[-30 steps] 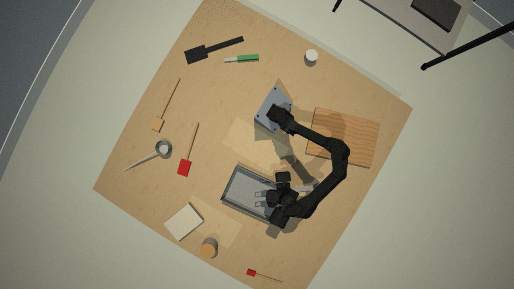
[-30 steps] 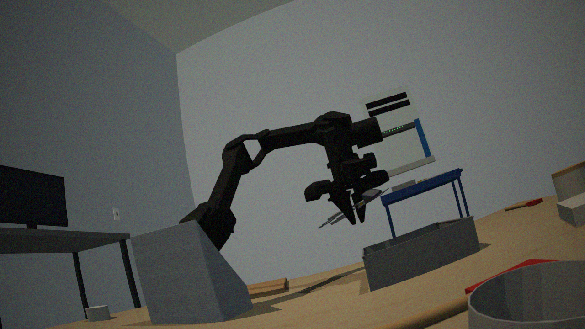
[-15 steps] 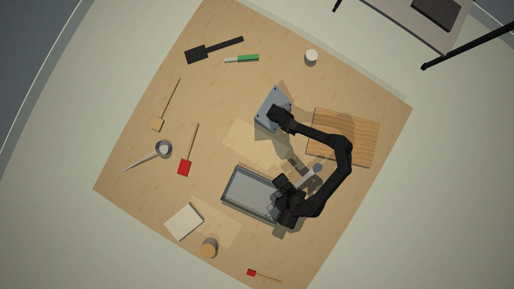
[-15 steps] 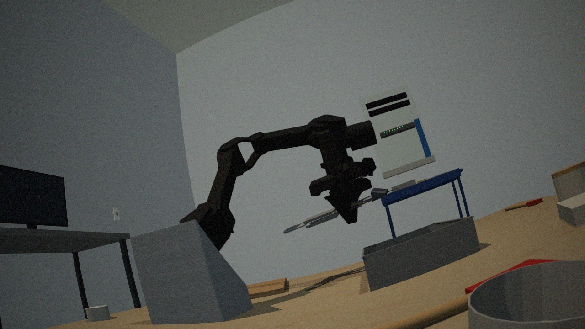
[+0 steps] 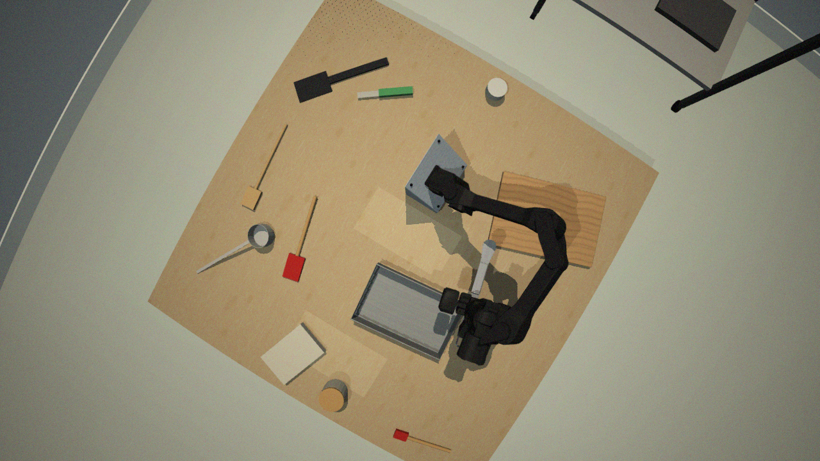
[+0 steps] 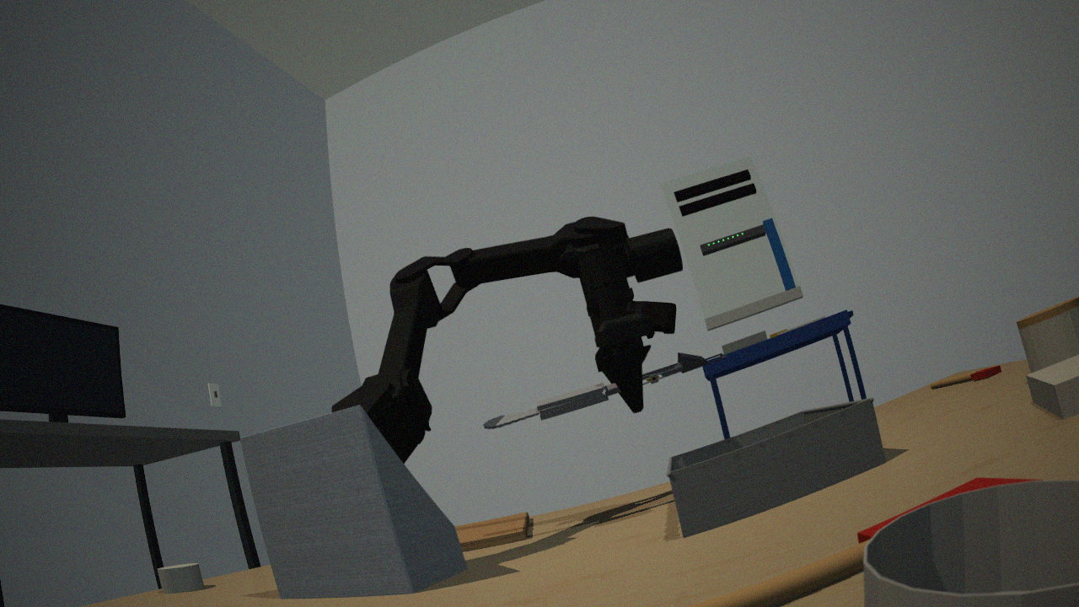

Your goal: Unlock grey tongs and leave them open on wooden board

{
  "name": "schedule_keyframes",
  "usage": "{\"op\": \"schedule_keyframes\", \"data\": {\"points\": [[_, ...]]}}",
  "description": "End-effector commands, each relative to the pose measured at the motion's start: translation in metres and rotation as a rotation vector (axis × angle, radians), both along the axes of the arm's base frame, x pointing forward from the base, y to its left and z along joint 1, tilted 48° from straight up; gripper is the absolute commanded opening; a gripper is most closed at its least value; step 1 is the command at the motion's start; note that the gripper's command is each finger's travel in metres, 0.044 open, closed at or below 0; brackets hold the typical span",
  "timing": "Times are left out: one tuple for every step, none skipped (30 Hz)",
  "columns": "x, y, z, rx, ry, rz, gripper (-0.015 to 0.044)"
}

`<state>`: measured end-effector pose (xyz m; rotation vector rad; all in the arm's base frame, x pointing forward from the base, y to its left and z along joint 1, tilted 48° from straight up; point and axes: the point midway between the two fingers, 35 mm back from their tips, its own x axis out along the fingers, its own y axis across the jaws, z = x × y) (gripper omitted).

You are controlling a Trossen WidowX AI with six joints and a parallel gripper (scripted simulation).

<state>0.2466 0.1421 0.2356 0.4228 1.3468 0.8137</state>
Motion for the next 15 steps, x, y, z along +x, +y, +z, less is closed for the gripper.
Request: {"op": "schedule_keyframes", "data": {"points": [[-0.005, 0.002, 0.005, -0.005, -0.113, 0.105, -0.0150], [-0.007, 0.003, 0.007, -0.007, -0.141, 0.132, -0.0150], [-0.008, 0.003, 0.008, -0.007, -0.169, 0.159, -0.0150], [-0.009, 0.004, 0.009, -0.007, -0.198, 0.186, -0.0150], [-0.010, 0.004, 0.010, -0.008, -0.226, 0.213, -0.0150], [-0.012, 0.005, 0.011, -0.008, -0.254, 0.239, -0.0150], [-0.013, 0.005, 0.013, -0.008, -0.283, 0.266, -0.0150], [-0.014, 0.006, 0.014, -0.008, -0.311, 0.293, -0.0150], [-0.016, 0.006, 0.015, -0.009, -0.339, 0.320, -0.0150], [-0.017, 0.007, 0.016, -0.009, -0.367, 0.347, -0.0150], [-0.018, 0.007, 0.017, -0.009, -0.396, 0.373, -0.0150], [-0.020, 0.008, 0.019, -0.009, -0.424, 0.400, -0.0150], [-0.021, 0.008, 0.020, -0.010, -0.452, 0.427, -0.0150], [-0.022, 0.009, 0.021, -0.010, -0.481, 0.453, -0.0150], [-0.024, 0.009, 0.022, -0.010, -0.509, 0.480, -0.0150]]}}
